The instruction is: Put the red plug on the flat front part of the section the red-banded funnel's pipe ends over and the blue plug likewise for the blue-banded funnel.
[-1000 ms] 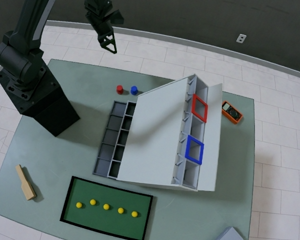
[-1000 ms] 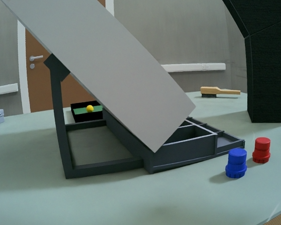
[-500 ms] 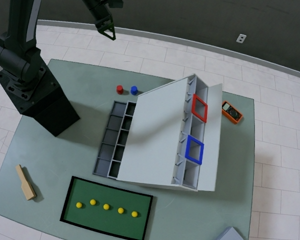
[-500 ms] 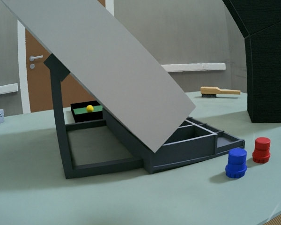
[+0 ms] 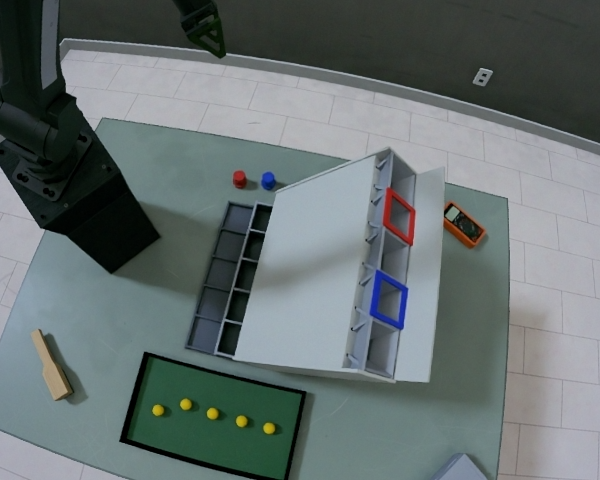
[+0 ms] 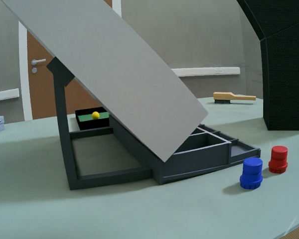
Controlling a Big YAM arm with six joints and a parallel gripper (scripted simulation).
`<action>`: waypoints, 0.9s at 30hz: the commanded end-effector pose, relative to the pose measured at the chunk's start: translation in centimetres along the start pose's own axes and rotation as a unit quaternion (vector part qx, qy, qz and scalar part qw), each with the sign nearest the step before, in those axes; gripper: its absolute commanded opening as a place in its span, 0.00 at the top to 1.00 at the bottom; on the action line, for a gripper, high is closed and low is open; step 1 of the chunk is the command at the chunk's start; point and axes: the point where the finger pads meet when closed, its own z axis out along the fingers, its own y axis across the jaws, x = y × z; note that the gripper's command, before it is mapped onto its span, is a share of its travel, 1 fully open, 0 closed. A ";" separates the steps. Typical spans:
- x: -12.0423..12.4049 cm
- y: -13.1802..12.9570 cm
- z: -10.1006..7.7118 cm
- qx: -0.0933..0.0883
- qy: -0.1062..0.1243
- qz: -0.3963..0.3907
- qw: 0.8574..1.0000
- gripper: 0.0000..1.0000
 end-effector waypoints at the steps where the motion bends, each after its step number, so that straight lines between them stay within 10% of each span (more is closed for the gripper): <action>1: -2.1 0.4 -2.8 -0.012 -0.010 0.020 1.000 0.00; 9: -3.5 -1.2 -6.7 -0.011 -0.010 0.017 1.000 0.00; 27: -3.9 -1.6 -7.7 -0.004 -0.005 -0.001 1.000 0.00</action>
